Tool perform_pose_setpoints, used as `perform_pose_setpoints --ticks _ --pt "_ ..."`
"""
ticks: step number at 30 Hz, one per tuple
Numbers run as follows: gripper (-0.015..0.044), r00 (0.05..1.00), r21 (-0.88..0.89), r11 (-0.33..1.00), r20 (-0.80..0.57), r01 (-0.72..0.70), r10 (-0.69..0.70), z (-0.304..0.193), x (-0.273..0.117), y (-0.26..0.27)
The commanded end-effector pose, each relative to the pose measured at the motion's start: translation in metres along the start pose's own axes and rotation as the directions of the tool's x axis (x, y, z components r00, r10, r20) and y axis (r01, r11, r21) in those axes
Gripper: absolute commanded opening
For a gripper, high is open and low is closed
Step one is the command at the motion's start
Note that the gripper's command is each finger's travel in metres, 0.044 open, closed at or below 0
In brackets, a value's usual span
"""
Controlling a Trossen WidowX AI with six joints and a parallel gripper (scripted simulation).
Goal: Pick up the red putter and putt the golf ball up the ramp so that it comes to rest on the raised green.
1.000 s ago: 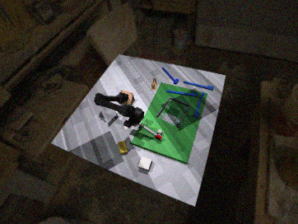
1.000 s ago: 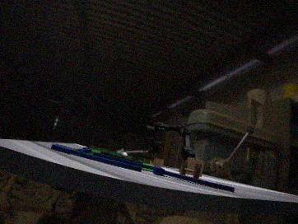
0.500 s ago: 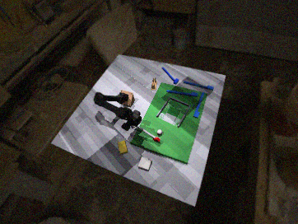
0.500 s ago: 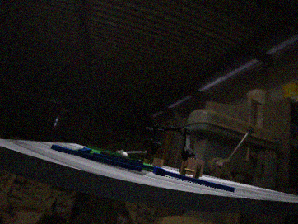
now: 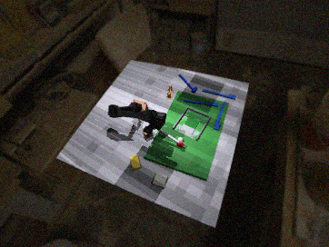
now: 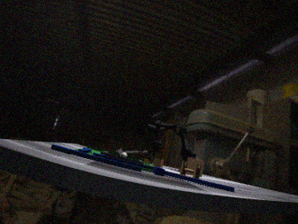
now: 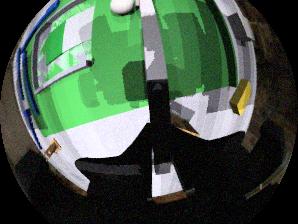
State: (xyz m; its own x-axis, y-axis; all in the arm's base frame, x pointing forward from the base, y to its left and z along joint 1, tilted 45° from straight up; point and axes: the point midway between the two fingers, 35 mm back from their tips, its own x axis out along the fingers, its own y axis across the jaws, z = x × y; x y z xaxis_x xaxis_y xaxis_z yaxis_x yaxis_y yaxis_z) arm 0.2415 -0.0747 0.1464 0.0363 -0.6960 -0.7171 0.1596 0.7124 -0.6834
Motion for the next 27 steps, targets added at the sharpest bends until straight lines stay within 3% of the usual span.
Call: perform_pose_setpoints --ticks 1,8,20,27 --pt "0.0 1.0 -0.004 1.0 0.005 0.009 -0.009 -0.008 -0.001 0.035" --pt "0.0 1.0 -0.004 1.0 0.005 0.008 -0.008 -0.007 -0.009 0.037" --pt "0.0 1.0 -0.005 1.0 0.004 0.008 -0.008 -0.008 -0.06 0.038" --pt "0.0 1.0 -0.008 1.0 0.001 0.009 -0.009 -0.008 -0.052 0.037"
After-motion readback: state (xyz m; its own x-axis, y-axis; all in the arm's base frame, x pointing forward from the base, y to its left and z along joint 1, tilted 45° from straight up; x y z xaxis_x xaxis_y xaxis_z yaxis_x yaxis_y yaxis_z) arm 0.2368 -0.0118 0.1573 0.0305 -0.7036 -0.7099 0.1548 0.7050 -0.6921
